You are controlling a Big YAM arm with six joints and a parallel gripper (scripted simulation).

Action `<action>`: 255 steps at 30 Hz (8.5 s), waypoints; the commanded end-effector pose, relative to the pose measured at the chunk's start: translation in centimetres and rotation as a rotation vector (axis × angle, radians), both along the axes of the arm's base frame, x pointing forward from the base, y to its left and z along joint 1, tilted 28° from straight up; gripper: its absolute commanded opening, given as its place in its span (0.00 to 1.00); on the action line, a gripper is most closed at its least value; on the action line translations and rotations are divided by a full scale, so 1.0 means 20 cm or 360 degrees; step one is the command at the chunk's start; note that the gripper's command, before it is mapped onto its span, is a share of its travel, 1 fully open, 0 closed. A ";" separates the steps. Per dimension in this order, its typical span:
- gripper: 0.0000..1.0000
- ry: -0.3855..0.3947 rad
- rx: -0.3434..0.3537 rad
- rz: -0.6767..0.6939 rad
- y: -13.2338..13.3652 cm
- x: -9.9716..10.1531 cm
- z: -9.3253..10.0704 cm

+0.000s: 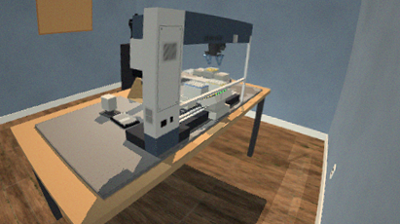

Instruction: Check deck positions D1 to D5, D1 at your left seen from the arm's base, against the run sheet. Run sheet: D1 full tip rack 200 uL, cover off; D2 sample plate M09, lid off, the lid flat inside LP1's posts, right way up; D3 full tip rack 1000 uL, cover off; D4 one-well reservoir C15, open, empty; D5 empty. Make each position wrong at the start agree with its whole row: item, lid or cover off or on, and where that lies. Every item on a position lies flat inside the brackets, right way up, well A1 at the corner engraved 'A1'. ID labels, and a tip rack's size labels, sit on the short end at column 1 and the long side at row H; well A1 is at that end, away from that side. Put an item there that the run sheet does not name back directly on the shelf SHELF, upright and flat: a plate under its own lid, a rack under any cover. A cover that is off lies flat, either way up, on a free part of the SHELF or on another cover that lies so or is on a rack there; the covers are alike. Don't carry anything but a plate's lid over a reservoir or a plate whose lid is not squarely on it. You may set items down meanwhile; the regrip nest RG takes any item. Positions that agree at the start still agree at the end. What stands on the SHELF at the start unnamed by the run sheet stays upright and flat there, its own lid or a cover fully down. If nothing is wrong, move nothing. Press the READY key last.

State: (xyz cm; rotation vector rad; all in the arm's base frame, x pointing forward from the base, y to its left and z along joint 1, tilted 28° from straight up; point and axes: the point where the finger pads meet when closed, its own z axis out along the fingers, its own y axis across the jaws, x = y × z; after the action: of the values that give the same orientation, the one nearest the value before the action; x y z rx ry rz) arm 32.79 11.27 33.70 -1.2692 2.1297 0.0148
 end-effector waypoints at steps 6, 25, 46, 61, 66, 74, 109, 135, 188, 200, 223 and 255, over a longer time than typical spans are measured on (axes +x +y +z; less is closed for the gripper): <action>1.00 0.0070 0.0138 -0.0254 -0.14 -0.14 -0.02; 1.00 0.0291 0.0346 -0.0702 -0.42 -0.38 -0.23; 1.00 0.0550 0.0566 -0.1178 -0.72 -0.65 -0.48; 1.00 0.0688 0.0717 -0.1522 -0.93 -0.80 -0.56; 1.00 0.0699 0.0740 -0.1595 -0.94 -0.77 -0.51; 1.00 0.0690 0.0776 -0.1709 -1.07 -0.72 -0.51; 1.00 0.0688 0.0762 -0.1703 -1.81 -0.42 -0.59; 1.00 0.0697 0.0760 -0.1700 -2.31 -0.20 -0.64; 1.00 0.0759 0.0793 -0.1689 -2.22 -0.13 -0.82; 1.00 0.0732 0.0780 -0.1699 -2.26 -0.12 -0.82; 1.00 0.0732 0.0780 -0.1699 -2.26 -0.12 -0.82; 1.00 0.0729 0.0793 -0.1692 -1.66 -0.03 -0.62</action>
State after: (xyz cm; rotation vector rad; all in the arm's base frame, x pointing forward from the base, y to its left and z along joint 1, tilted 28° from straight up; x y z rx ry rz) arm 31.57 -20.70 19.45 0.2210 2.7219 0.4306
